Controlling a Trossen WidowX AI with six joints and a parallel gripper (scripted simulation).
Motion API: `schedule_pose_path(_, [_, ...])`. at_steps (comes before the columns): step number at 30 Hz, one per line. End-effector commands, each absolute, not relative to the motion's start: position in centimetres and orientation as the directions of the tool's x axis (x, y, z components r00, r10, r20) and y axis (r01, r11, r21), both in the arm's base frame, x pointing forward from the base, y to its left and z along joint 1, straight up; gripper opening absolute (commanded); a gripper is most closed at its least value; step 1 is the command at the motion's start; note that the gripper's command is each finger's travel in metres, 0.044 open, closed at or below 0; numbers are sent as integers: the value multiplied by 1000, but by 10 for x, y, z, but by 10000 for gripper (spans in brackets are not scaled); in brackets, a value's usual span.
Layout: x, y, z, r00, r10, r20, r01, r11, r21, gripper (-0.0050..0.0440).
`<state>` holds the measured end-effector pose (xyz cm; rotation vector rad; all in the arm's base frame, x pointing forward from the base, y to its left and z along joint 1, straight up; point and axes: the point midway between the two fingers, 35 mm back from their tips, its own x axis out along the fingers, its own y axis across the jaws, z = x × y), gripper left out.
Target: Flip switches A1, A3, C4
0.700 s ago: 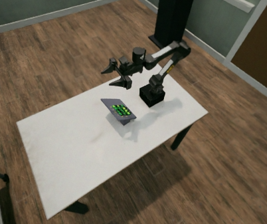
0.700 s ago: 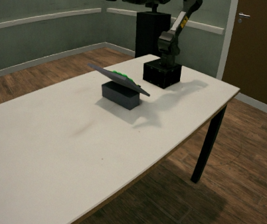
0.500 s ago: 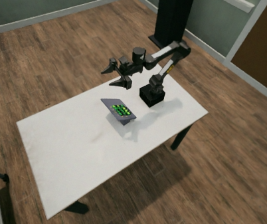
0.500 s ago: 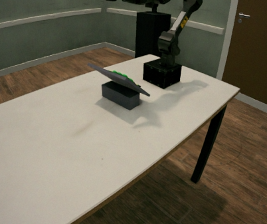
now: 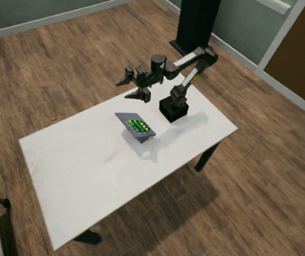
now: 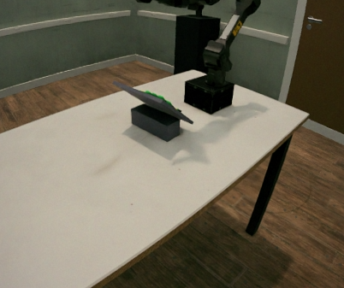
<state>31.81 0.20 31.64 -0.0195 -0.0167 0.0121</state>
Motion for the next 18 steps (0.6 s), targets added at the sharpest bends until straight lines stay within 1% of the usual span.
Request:
schedule_pose_path(1, [318, 19, 266, 982, 50, -184, -48, 999, 13, 280])
schedule_pose_path(6, [307, 37, 216, 917, 86, -388, -82, 996, 29, 160])
schedule_pose_path(11, [286, 48, 171, 816, 99, -570, -102, 994, 26, 40])
schedule_pose_path(13, [286, 48, 171, 816, 99, -570, -102, 994, 26, 40])
schedule_pose_path(14, [274, 48, 155, 764, 93, -638, -105, 994, 19, 16])
schedule_pose_path(15, [268, 51, 146, 734, 94, -673, -113, 993, 16, 0])
schedule_pose_path(18, [251, 52, 127, 655, 83, -751, -122, 992, 3, 0])
